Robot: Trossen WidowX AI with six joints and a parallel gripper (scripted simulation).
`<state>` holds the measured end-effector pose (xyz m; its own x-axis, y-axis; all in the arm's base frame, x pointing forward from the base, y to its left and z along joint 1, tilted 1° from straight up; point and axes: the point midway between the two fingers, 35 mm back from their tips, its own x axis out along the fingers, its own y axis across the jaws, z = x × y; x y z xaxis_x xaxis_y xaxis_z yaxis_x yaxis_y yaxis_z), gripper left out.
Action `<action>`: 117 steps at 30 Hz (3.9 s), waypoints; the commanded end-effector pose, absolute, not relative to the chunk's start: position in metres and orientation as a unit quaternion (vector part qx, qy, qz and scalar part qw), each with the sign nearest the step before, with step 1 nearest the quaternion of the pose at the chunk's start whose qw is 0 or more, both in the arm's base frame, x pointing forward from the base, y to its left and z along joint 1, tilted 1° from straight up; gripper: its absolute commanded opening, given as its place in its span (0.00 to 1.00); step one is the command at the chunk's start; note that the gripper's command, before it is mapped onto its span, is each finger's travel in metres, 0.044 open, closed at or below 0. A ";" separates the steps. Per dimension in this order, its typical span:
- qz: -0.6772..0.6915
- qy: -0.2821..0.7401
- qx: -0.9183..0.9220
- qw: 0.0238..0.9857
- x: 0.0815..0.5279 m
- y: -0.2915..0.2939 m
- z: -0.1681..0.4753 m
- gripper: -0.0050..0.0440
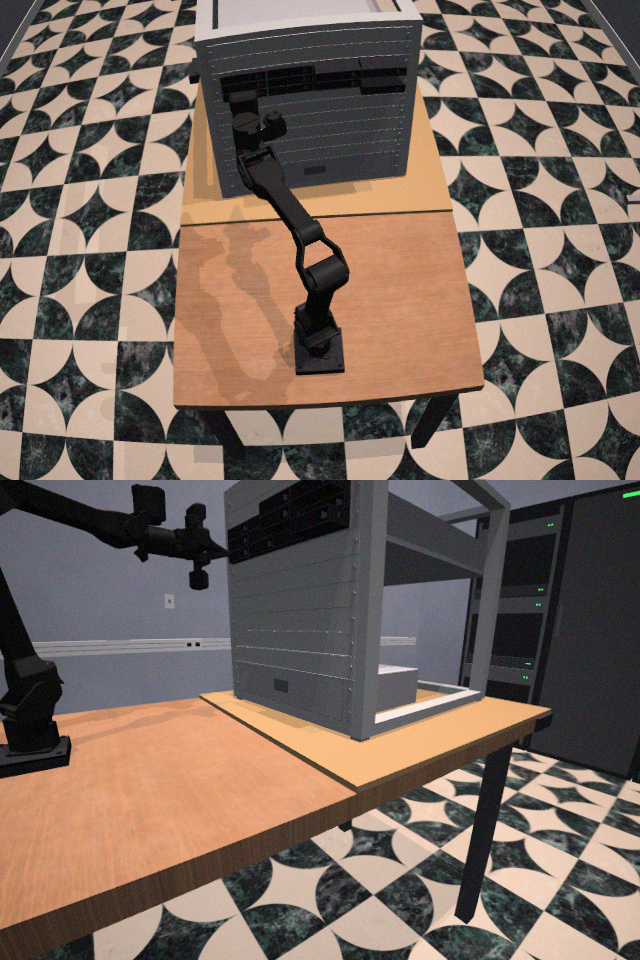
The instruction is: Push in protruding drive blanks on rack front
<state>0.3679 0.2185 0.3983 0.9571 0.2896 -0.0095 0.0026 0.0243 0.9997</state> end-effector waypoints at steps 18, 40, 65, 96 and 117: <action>0.110 0.097 0.697 0.702 0.334 0.206 0.409 0.00; 0.110 0.097 0.697 0.702 0.346 0.151 0.437 0.00; 0.110 0.097 0.697 0.702 0.358 0.098 0.464 0.00; 0.110 0.097 0.697 0.702 0.378 0.105 0.466 0.00; 0.110 0.097 0.697 0.702 0.384 0.108 0.467 0.00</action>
<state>0.3806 0.1060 0.4590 0.9571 0.2896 0.0006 -0.0044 0.0124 0.9999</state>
